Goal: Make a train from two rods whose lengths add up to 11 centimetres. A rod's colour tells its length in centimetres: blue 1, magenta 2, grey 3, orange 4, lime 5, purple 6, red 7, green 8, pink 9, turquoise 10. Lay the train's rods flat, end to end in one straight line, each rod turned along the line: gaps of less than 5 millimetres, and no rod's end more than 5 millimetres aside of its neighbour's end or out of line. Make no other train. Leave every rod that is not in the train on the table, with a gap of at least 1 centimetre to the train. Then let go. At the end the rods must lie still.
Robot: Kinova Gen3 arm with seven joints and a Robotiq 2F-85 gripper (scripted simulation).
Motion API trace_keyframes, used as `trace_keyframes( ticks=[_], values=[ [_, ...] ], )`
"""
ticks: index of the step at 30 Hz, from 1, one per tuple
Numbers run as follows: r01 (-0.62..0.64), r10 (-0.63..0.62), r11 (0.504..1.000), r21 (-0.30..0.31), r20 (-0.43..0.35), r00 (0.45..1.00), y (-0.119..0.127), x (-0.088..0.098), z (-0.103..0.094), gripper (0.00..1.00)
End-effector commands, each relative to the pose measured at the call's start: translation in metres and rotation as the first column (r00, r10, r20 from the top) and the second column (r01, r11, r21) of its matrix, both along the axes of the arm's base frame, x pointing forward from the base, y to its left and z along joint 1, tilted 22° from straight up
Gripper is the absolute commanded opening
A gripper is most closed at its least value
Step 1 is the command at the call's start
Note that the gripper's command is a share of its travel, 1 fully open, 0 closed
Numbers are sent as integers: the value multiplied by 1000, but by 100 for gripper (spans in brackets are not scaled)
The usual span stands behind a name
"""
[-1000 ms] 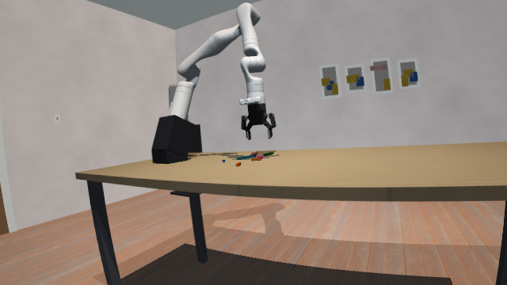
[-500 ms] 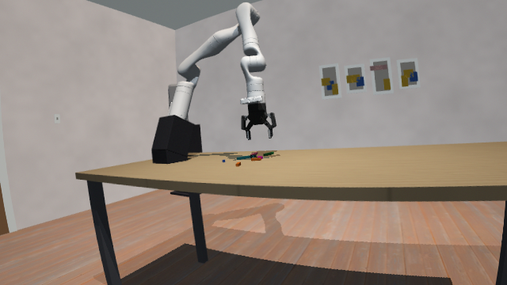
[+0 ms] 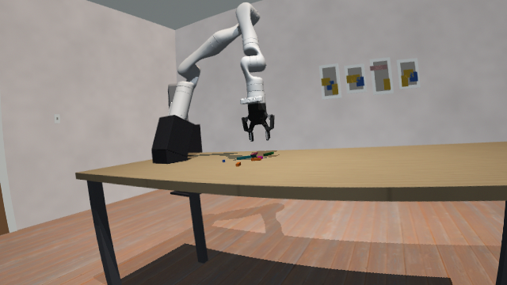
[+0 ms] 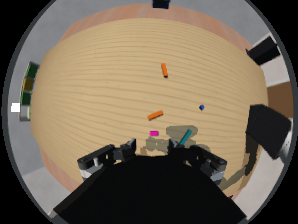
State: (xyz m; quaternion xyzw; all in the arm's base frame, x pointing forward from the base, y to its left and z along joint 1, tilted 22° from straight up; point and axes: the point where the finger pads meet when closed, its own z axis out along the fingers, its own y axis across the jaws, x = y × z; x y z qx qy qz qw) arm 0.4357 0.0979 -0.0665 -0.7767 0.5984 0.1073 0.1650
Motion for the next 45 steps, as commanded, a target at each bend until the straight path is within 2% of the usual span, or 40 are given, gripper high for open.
trace_keyframes(
  ticks=[1, 26, 45],
  values=[
    [-8, 8, 1000, -8, 11, 1000, -4, 3, -1, 35],
    [-8, 9, 1000, -8, 10, 1000, -4, 3, -2, 35],
    [-10, 10, 1000, -8, 8, 1000, 3, 4, -19, 35]
  ],
)
